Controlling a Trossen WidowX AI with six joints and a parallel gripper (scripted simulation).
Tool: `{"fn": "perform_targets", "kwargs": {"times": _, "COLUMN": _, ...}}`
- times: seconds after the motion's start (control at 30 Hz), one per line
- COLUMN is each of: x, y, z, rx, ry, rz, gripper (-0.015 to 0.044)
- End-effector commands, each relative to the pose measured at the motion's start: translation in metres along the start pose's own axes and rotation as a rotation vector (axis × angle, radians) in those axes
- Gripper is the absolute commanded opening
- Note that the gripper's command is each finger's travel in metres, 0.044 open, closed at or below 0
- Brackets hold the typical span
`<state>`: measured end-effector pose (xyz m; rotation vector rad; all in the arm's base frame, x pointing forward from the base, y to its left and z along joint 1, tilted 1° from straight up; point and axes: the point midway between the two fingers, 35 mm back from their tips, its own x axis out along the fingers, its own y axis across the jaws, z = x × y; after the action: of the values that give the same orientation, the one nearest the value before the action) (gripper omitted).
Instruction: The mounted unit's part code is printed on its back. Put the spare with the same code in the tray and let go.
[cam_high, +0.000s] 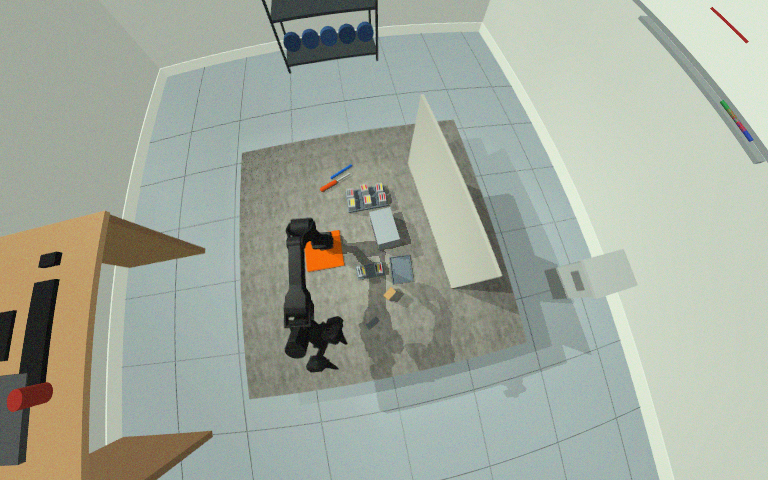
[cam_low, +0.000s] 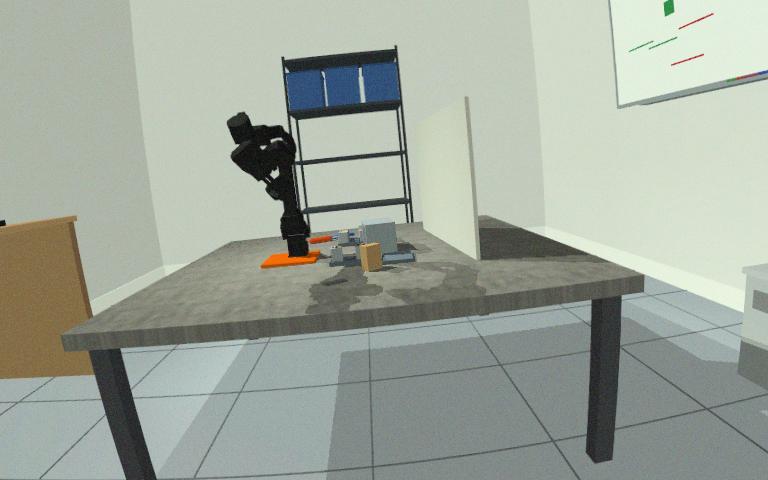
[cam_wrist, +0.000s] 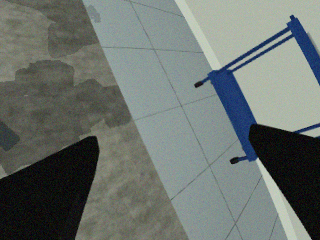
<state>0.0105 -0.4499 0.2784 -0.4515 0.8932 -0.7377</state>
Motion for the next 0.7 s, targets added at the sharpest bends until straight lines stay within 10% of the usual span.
{"fn": "perform_targets", "kwargs": {"times": 0.0, "x": 0.023, "y": 0.039, "z": 0.058, "rx": 0.046, "ry": -0.029, "rz": 0.127, "gripper": 0.044}}
{"fn": "perform_targets", "kwargs": {"times": 0.67, "x": -0.011, "y": 0.297, "z": 0.261, "rx": 0.051, "ry": 0.135, "rz": 0.714, "gripper": 0.044}}
